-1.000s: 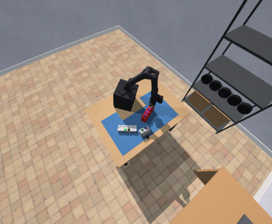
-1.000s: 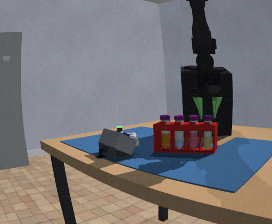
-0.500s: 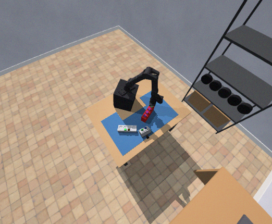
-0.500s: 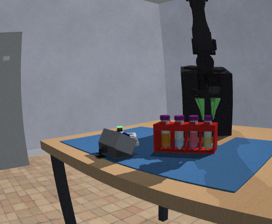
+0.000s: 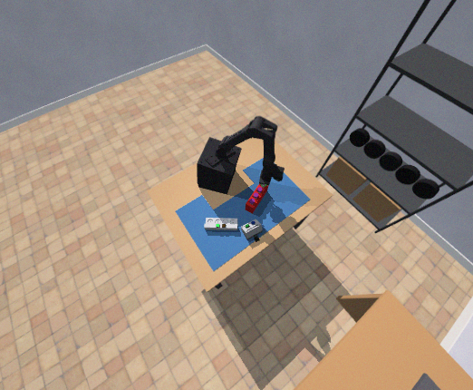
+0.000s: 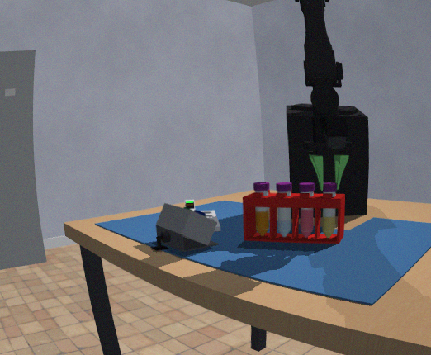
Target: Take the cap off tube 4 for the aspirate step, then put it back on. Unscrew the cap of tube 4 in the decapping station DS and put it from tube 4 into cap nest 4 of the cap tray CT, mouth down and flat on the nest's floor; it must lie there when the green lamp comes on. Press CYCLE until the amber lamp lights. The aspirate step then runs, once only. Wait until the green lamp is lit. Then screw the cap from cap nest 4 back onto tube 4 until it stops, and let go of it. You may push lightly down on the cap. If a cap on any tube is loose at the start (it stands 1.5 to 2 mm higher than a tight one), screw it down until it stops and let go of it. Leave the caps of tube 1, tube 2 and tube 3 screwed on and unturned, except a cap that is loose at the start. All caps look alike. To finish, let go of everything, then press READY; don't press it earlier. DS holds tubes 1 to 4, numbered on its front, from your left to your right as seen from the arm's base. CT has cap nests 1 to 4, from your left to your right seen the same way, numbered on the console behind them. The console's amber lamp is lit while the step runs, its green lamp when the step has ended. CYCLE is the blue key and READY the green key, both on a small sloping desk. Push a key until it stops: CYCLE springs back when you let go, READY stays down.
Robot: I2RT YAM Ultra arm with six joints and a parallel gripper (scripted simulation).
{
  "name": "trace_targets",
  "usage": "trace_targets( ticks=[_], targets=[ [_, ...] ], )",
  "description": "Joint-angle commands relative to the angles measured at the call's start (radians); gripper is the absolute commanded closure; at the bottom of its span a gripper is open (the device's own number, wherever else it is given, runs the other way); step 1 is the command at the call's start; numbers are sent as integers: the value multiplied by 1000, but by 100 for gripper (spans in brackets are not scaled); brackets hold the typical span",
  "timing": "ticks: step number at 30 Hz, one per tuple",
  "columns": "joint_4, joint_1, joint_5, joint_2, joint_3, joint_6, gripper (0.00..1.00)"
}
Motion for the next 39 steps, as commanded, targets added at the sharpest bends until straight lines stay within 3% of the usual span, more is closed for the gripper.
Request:
trace_targets(
  ticks=[1,21,30,31,39],
  targets=[
    [4,0,1,-5,3,61,100],
    [4,0,1,-5,3,421,100],
    [4,0,1,-5,3,430,100],
    [4,0,1,-5,3,430,51],
    [4,0,1,-5,3,430,51]
  ],
)
